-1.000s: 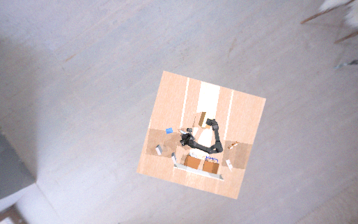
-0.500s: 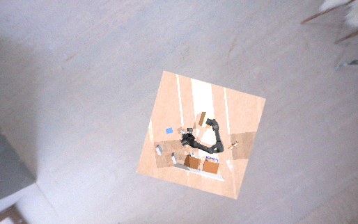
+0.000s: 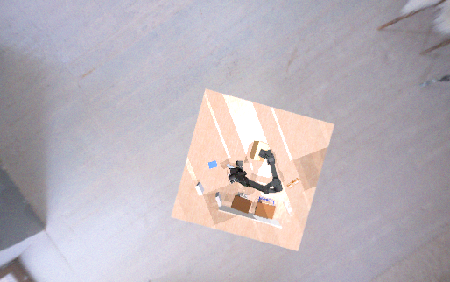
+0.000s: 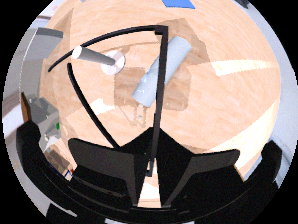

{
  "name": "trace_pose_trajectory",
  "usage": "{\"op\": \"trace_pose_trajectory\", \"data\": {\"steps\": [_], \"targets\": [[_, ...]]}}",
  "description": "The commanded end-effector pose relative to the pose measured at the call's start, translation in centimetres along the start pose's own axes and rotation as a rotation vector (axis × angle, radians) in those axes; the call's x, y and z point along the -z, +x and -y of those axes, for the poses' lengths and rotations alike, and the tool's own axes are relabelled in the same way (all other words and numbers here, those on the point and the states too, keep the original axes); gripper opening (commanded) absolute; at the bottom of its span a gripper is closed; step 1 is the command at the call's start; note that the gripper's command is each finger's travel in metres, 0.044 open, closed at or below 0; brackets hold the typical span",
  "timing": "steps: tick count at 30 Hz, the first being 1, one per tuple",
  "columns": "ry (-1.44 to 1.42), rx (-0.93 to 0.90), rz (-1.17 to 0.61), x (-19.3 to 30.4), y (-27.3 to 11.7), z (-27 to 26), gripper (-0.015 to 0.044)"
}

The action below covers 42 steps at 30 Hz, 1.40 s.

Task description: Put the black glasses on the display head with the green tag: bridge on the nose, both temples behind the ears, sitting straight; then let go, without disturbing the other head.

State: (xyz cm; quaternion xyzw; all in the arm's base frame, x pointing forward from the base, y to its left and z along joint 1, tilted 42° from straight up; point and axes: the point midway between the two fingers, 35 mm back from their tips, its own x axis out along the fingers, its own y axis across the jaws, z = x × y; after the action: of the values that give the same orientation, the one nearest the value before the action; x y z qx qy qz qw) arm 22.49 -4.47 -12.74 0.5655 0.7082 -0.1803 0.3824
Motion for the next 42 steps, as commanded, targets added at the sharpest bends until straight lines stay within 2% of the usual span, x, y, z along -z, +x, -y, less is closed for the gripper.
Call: {"op": "trace_pose_trajectory", "data": {"steps": [1,42], "targets": [[-0.003,-0.003,0.008,0.24,-0.22,-0.05,0.0],[-0.003,-0.003,0.008,0.29,-0.22,0.12,0.0]]}}
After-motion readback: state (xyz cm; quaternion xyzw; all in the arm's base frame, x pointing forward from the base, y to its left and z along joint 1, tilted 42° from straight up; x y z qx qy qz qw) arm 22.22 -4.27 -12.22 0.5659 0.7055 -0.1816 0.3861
